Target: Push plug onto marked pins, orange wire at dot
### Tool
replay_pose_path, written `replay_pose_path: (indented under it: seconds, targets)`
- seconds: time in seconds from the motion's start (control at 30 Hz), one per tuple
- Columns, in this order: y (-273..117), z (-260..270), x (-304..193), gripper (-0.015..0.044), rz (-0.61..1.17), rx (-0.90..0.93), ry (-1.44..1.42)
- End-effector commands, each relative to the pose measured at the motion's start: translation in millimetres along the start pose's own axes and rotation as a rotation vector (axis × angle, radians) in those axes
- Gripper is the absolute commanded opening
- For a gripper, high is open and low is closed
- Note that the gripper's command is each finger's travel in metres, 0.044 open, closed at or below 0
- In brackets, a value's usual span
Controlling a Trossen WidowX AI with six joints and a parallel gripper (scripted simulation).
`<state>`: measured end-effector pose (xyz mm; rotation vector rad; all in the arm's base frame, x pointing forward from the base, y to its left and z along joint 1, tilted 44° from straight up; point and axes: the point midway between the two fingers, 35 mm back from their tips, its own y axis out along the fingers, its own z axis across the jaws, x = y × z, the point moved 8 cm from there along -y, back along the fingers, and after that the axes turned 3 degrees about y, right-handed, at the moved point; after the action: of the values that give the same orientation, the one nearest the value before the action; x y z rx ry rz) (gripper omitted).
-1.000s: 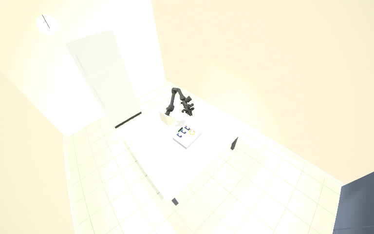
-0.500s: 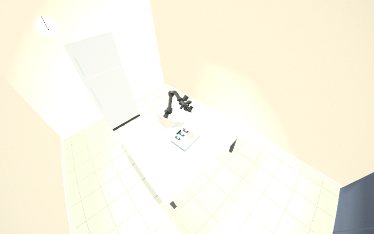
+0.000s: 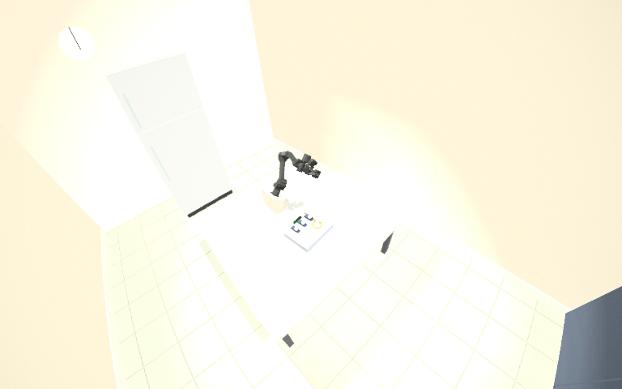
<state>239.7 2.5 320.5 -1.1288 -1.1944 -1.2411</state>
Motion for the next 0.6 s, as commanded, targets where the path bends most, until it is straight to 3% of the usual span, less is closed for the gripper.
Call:
replay_pose_path:
  seconds: [0.0, 0.57]
  targets:
    - [8.5, 2.0, -2.9, 0.0115, 0.047, 0.017, 0.003]
    - [76.7, 32.0, -49.3, 0.0115, 0.546, 0.235, 0.147]
